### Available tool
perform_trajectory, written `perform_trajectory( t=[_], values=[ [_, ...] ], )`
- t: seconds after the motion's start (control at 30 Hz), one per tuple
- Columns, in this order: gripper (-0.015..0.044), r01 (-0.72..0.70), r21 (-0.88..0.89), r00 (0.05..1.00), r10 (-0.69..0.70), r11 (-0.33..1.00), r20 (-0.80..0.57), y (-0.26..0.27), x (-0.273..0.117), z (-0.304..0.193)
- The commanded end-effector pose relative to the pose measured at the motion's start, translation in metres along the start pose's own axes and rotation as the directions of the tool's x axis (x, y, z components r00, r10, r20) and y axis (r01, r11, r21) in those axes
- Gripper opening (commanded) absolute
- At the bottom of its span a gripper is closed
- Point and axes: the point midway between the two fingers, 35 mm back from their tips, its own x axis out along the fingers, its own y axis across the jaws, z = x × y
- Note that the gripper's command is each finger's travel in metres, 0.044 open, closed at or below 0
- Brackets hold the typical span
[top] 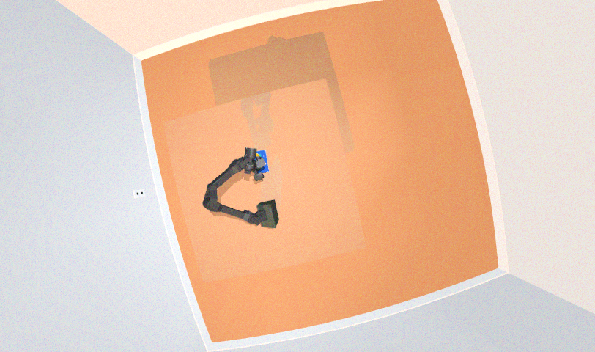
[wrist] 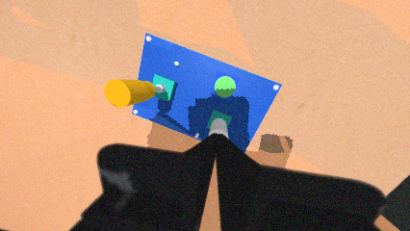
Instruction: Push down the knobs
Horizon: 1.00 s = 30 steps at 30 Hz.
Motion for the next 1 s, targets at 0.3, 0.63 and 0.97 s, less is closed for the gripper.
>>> perform_trajectory(
  t=[0.3,0.63,0.97],
  values=[
    [0.0,0.012,-0.016,1.0,-0.012,1.0,-0.004,0.0011,0.0124,-0.0017],
    [0.0,0.012,-0.016,1.0,-0.012,1.0,-0.004,0.0011,0.0144,-0.0017],
    [0.0,0.012,-0.016,1.0,-0.012,1.0,-0.004,0.0011,0.0146,-0.0017]
  ],
)
